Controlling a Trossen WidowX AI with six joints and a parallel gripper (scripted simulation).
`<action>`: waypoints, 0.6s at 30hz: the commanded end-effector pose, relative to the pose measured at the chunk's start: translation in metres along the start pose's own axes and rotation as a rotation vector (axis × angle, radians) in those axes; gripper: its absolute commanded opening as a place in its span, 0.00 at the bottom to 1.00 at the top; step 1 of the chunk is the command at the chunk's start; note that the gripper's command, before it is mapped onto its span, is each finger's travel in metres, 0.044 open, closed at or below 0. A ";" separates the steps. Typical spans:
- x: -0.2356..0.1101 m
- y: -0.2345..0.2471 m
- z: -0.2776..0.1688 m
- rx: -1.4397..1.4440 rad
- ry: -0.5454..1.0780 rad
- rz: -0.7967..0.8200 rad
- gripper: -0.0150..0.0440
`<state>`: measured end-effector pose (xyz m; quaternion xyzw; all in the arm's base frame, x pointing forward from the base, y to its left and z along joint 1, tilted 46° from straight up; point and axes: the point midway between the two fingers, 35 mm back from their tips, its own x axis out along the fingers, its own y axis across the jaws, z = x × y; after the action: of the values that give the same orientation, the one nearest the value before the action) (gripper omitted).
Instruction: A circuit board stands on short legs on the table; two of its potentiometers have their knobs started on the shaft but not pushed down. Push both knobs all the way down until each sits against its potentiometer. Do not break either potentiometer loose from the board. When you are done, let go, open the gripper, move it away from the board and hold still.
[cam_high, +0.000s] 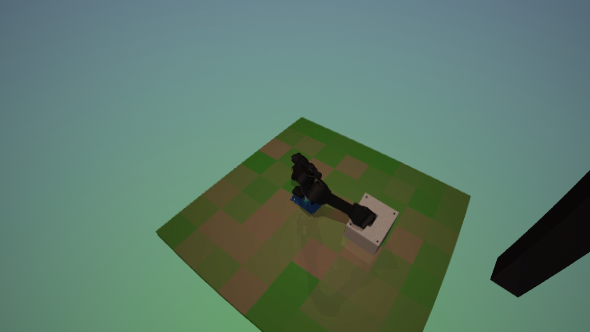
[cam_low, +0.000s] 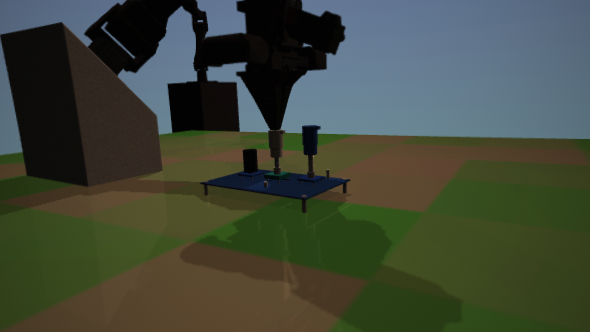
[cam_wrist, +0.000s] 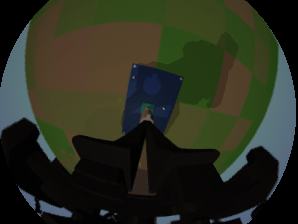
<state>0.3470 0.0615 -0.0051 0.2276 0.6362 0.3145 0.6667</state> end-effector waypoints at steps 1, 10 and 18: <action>0.004 0.001 0.001 -0.001 0.000 0.003 0.25; 0.007 0.001 0.001 -0.001 0.000 0.004 0.25; 0.010 0.001 0.001 -0.001 0.000 0.004 0.25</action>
<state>0.3466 0.0626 -0.0072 0.2307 0.6358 0.3119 0.6672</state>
